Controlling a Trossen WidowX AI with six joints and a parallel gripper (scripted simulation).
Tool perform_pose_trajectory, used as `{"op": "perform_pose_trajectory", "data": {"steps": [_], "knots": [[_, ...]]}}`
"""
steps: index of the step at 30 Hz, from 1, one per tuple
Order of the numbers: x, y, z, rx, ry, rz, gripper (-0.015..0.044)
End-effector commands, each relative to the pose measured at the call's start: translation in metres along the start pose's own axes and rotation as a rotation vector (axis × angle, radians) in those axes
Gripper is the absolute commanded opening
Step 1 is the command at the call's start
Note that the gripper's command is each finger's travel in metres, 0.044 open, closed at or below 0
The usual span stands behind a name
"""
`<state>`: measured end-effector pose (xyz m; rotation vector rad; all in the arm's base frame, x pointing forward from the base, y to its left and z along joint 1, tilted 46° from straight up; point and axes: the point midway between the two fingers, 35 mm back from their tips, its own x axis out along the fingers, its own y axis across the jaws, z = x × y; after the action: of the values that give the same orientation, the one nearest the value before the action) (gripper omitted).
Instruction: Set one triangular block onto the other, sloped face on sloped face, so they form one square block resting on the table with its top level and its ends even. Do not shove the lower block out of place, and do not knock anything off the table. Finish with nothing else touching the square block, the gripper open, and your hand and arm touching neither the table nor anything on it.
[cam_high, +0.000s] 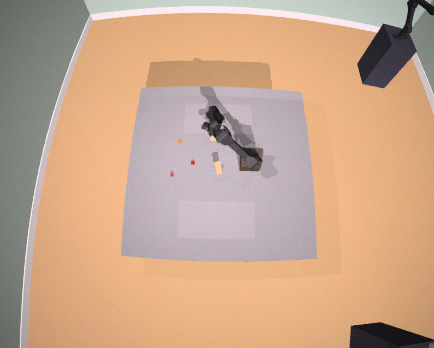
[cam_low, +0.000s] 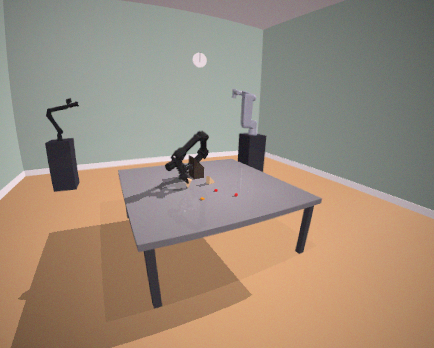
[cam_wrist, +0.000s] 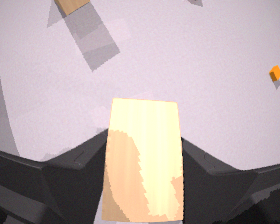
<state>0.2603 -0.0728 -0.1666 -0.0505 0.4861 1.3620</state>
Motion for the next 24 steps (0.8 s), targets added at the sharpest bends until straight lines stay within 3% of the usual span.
{"op": "perform_pose_trajectory", "data": {"steps": [1, 4, 21, 24], "knots": [[-0.0013, -0.0003, -0.006, -0.002, -0.086, -0.006, 0.0], [-0.0026, -0.0003, -0.0113, 0.001, -0.153, -0.005, 0.0], [-0.0022, 0.0001, -0.0075, 0.0, -0.102, -0.001, 0.044], [-0.0022, 0.0001, -0.0075, 0.0, -0.102, -0.001, 0.044]]}}
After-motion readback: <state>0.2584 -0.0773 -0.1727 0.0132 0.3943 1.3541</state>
